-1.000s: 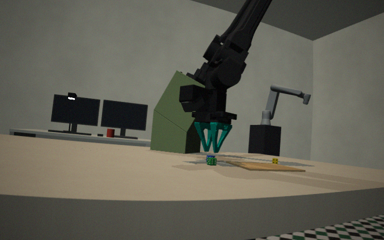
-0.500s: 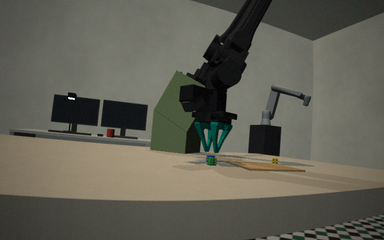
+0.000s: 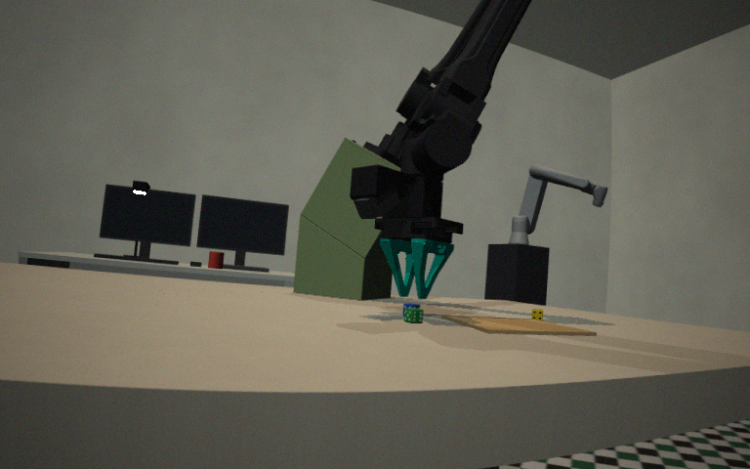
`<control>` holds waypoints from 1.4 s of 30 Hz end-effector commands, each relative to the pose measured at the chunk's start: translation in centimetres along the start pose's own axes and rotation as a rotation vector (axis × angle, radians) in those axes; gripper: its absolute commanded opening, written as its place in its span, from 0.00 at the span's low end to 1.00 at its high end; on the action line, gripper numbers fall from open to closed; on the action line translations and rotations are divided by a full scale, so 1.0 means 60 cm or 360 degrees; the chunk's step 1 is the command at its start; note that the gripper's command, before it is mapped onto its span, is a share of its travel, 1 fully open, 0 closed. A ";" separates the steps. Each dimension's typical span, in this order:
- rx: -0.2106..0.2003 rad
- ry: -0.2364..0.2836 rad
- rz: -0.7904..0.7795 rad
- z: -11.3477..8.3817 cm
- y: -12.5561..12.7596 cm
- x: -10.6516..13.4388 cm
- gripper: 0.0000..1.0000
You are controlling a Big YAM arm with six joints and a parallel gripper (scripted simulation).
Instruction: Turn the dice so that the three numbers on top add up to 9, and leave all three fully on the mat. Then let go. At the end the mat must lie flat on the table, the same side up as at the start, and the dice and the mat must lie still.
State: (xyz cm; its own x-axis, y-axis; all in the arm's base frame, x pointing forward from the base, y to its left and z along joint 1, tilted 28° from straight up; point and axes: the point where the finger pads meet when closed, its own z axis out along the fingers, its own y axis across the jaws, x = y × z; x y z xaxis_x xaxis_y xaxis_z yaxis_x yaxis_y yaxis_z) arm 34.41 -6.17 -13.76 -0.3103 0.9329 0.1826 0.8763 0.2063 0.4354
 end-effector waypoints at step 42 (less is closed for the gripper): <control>0.0008 -0.0001 0.0020 0.002 -0.008 0.005 0.30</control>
State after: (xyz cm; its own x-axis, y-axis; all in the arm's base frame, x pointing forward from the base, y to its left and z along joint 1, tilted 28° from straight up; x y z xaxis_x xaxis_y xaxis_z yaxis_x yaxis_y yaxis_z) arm 34.41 -6.16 -13.76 -0.3103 0.9329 0.1826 0.8763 0.2063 0.4354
